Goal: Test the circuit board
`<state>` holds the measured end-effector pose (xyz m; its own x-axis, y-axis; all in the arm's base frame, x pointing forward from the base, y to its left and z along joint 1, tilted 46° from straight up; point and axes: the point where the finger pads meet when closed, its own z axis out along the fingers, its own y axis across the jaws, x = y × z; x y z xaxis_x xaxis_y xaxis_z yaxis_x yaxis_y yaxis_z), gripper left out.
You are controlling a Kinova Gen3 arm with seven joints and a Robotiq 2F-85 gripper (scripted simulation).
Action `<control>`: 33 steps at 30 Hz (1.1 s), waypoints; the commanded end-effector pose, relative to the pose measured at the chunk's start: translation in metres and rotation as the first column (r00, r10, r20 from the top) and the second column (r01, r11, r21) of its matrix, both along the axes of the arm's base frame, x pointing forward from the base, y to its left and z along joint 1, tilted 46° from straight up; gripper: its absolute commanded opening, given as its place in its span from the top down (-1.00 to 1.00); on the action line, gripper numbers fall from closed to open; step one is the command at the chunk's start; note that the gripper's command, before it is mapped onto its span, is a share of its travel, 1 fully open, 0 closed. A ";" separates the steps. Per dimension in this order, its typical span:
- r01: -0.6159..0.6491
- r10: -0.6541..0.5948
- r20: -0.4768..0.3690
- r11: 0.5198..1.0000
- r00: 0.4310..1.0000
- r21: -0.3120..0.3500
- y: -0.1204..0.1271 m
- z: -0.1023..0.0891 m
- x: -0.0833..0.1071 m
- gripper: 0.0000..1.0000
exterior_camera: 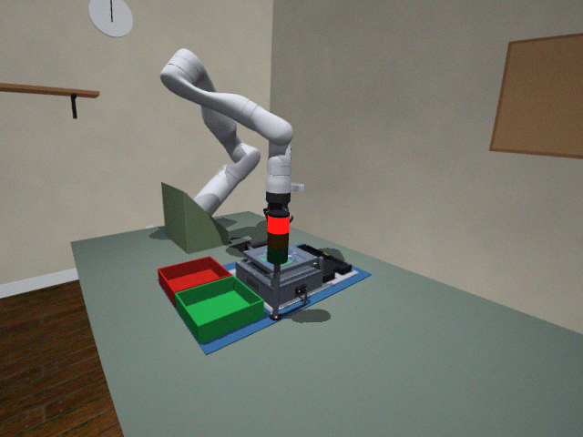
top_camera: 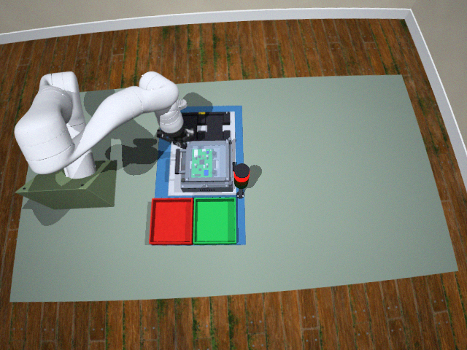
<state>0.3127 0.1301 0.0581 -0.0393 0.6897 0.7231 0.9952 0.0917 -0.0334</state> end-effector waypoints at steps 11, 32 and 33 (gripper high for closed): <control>0.001 -0.001 0.001 1.000 1.000 0.000 0.001 -0.001 0.000 1.00; 0.001 -0.001 0.001 1.000 1.000 0.000 0.002 -0.002 0.000 1.00; 0.001 -0.001 0.001 1.000 1.000 0.000 0.002 -0.002 0.000 1.00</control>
